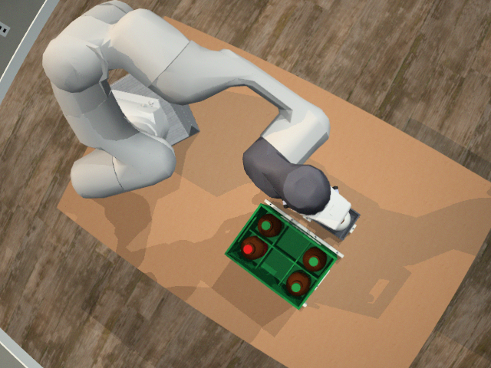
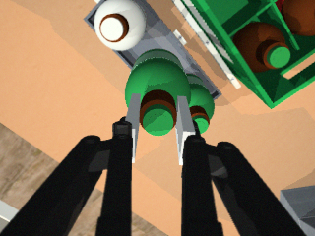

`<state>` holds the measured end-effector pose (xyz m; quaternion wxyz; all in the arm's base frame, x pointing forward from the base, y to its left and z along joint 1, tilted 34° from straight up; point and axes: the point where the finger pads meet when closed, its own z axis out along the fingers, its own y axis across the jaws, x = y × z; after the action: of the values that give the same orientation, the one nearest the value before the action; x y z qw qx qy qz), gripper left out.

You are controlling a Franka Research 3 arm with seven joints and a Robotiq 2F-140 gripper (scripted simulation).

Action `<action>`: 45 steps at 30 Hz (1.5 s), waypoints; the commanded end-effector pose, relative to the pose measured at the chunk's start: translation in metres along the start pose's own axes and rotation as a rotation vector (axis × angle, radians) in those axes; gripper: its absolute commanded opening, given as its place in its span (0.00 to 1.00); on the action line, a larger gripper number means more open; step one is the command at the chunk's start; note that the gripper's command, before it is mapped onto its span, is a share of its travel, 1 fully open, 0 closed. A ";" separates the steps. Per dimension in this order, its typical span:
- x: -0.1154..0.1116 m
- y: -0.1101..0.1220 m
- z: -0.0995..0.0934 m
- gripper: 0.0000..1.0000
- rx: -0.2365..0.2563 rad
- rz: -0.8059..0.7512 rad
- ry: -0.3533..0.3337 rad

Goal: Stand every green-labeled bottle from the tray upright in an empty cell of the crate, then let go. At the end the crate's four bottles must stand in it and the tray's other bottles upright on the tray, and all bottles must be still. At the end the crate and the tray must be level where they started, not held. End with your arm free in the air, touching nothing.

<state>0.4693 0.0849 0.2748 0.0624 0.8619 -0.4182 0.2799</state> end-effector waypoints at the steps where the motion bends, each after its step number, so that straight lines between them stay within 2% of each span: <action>1: 0.001 -0.004 -0.005 0.00 0.008 0.001 0.006; 45: 0.001 -0.003 -0.042 0.00 0.008 0.001 0.006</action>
<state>0.4547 0.0974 0.3057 0.0615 0.8620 -0.4170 0.2814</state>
